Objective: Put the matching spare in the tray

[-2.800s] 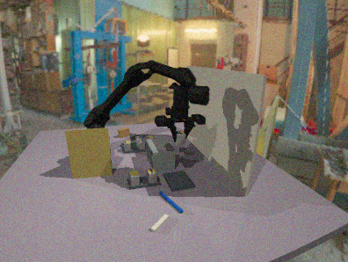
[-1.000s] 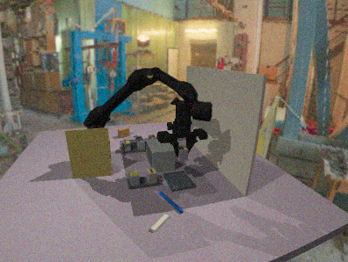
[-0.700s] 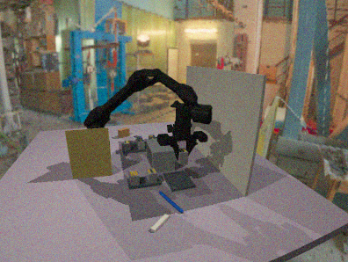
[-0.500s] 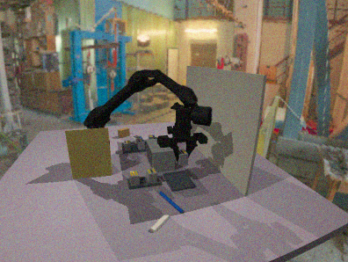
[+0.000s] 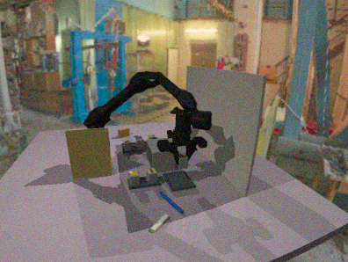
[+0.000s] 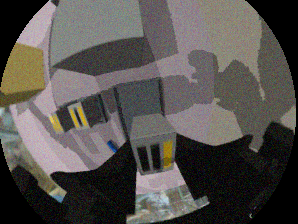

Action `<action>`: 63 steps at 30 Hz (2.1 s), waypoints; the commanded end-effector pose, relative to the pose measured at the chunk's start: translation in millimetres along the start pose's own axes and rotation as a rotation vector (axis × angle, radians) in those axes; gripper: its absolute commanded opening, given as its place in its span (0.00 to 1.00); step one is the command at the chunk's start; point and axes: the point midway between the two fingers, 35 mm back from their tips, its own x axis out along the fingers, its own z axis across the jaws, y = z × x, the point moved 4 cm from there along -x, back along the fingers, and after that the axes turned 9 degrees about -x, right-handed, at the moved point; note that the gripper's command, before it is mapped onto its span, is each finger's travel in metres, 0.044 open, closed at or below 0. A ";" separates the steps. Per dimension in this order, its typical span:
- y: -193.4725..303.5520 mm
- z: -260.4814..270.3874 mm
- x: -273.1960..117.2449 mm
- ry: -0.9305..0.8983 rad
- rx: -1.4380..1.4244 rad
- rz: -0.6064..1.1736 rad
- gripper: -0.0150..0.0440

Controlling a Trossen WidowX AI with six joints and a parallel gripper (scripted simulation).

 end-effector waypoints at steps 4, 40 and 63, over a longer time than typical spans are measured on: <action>-1.5 0.9 9.2 0.001 0.005 -0.007 0.25; -5.4 4.4 48.5 0.002 0.004 -0.012 0.25; -6.3 5.7 60.7 0.000 -0.002 -0.008 0.57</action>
